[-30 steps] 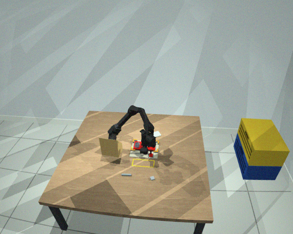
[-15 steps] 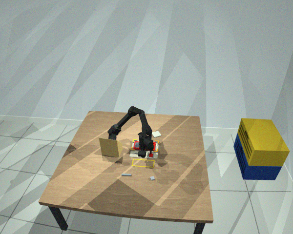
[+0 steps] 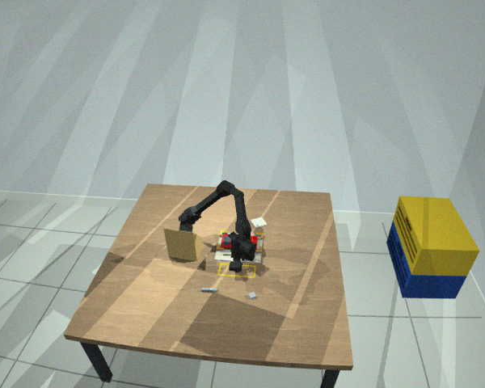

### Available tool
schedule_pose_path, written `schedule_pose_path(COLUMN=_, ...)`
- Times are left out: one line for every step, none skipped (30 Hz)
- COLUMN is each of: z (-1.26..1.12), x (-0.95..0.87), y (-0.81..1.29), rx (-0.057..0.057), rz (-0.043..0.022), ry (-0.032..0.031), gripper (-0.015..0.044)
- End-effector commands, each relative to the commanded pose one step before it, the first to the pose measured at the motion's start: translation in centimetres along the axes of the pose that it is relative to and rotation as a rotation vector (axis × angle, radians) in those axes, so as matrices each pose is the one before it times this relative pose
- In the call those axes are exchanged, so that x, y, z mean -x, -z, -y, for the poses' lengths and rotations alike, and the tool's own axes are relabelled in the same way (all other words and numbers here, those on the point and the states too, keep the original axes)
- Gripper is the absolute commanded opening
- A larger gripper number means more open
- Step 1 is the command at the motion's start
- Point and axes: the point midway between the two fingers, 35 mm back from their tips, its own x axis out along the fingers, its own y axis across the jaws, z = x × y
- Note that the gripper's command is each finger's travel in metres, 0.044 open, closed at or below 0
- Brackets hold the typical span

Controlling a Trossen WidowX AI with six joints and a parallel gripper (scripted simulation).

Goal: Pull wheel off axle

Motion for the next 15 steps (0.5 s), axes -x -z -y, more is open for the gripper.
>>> schedule_pose_path(z=-0.096, x=-1.308, y=0.225, rx=-0.0089, rz=0.00479, ry=-0.00733, gripper=0.0)
schedule_pose_path(z=0.0, x=0.0, y=0.0, rx=0.0, rz=0.0, ry=0.0, gripper=0.0)
schedule_pose_path(z=0.0, x=0.0, y=0.0, rx=0.0, rz=0.0, ry=0.0, gripper=0.0)
schedule_pose_path(z=-0.047, x=0.352, y=-0.003, rx=0.0071, rz=-0.01084, ry=0.00324, gripper=0.0026)
schedule_pose_path(z=0.0, x=0.0, y=0.0, rx=0.0, rz=0.0, ry=0.0, gripper=0.0053)
schedule_pose_path(z=0.0, x=0.0, y=0.0, rx=0.0, rz=0.0, ry=0.0, gripper=0.0079)
schedule_pose_path(z=0.0, x=0.0, y=0.0, rx=0.0, rz=0.0, ry=0.0, gripper=0.0105)
schedule_pose_path(z=0.0, x=0.0, y=0.0, rx=0.0, rz=0.0, ry=0.0, gripper=0.0131)
schedule_pose_path(z=0.0, x=0.0, y=0.0, rx=0.0, rz=0.0, ry=0.0, gripper=0.0157)
schedule_pose_path(z=0.0, x=0.0, y=0.0, rx=0.0, rz=0.0, ry=0.0, gripper=0.0184)
schedule_pose_path(z=0.0, x=0.0, y=0.0, rx=0.0, rz=0.0, ry=0.0, gripper=0.021)
schedule_pose_path(z=0.0, x=0.0, y=0.0, rx=0.0, rz=0.0, ry=0.0, gripper=0.0236)
schedule_pose_path(z=0.0, x=0.0, y=0.0, rx=0.0, rz=0.0, ry=0.0, gripper=0.0262)
schedule_pose_path(z=0.017, x=0.241, y=-0.016, rx=-0.0003, rz=0.00045, ry=0.00024, gripper=0.0289)
schedule_pose_path(z=0.034, x=0.517, y=-0.028, rx=-0.0007, rz=0.00095, ry=0.00044, gripper=0.03)
